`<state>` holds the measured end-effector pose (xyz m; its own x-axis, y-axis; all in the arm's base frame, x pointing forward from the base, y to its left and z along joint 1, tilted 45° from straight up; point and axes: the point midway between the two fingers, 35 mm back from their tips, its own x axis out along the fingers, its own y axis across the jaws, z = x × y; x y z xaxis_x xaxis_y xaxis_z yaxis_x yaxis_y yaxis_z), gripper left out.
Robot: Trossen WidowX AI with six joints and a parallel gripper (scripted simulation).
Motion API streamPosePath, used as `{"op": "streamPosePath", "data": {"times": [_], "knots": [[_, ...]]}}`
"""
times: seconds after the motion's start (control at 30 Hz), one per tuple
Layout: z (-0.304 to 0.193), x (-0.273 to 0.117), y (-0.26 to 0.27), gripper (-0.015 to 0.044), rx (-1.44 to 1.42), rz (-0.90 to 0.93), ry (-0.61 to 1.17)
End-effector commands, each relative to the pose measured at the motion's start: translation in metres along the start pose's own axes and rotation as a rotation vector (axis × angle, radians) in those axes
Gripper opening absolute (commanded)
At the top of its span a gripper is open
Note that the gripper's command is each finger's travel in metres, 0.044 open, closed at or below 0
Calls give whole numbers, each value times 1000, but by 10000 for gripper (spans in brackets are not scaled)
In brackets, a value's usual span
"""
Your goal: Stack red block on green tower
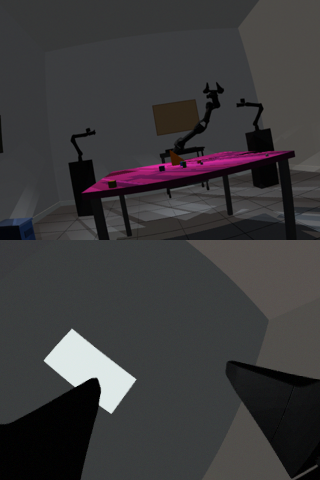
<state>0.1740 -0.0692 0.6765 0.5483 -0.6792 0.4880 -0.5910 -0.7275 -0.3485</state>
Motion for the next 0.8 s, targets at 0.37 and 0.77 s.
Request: {"op": "streamPosePath", "data": {"times": [0.37, 0.77], "knots": [[-65, -29, 63, 440, 681, -130, 54], [-66, -19, 132, 440, 1267, -154, -7]]}}
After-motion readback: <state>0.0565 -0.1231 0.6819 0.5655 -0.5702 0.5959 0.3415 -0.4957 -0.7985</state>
